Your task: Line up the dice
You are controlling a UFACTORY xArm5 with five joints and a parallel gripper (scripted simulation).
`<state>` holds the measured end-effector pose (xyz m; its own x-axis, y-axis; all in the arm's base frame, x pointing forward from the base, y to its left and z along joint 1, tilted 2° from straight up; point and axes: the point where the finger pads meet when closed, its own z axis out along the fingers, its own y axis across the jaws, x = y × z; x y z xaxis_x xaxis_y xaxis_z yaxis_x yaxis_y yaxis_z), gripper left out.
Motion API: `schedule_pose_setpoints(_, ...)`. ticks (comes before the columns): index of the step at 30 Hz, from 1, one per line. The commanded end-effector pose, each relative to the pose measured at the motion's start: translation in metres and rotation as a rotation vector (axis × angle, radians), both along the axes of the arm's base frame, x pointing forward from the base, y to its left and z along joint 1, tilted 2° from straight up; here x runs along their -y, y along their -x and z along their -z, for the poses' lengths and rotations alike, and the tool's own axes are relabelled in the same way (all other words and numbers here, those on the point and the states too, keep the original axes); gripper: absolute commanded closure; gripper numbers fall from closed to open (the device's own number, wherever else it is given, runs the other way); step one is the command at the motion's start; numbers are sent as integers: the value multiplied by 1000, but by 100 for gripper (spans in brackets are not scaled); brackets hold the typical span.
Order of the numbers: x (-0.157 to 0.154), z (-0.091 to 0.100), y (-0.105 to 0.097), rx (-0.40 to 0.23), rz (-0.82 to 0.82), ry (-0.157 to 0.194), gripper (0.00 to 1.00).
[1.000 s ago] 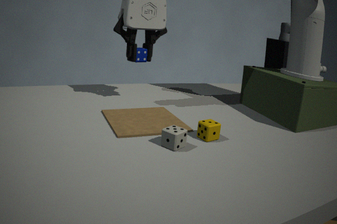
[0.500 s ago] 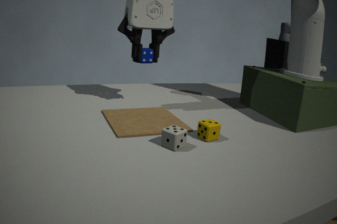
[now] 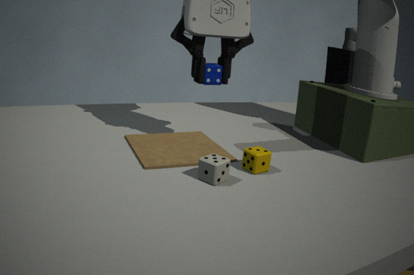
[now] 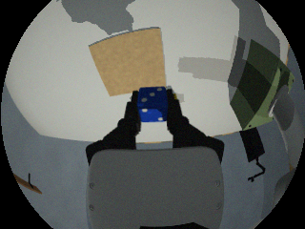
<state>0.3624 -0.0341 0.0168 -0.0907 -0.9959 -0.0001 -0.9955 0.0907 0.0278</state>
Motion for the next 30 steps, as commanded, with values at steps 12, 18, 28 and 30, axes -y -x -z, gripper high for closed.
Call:
schedule_pose_setpoints(12,-1,3,-1,3,3,0,73)
schedule_pose_setpoints(18,-2,20,-1,1,3,0,73)
schedule_pose_setpoints(28,-2,58,0,1,3,0,73)
schedule_pose_setpoints(30,-2,67,0,1,3,0,73)
